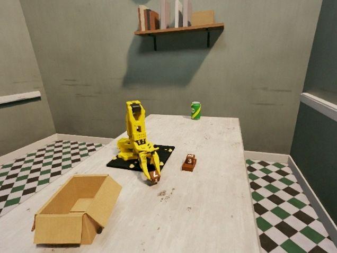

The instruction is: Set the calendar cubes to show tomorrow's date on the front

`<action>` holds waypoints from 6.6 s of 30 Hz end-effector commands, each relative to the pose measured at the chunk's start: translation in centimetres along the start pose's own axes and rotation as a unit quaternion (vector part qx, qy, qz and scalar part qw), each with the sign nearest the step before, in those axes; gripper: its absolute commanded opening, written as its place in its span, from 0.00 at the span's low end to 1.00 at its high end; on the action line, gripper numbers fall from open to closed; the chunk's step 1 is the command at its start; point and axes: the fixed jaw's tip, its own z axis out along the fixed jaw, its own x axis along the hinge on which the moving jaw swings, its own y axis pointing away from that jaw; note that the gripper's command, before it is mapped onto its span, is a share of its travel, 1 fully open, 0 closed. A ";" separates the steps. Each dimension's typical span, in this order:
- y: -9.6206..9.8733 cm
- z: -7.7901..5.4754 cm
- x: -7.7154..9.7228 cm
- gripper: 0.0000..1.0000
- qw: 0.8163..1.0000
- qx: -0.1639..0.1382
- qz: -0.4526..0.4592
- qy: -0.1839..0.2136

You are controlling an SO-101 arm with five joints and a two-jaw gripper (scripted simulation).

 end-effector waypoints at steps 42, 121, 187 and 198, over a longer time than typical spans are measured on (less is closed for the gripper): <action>-0.2 0.7 0.9 0.00 1.000 0.003 -0.001 -0.011; 0.0 -1.6 0.5 0.36 0.934 -0.013 0.357 -0.019; 0.0 -2.4 -2.5 0.35 0.912 -0.057 0.396 -0.085; 0.0 -2.6 -4.7 0.35 0.885 -0.081 0.439 -0.130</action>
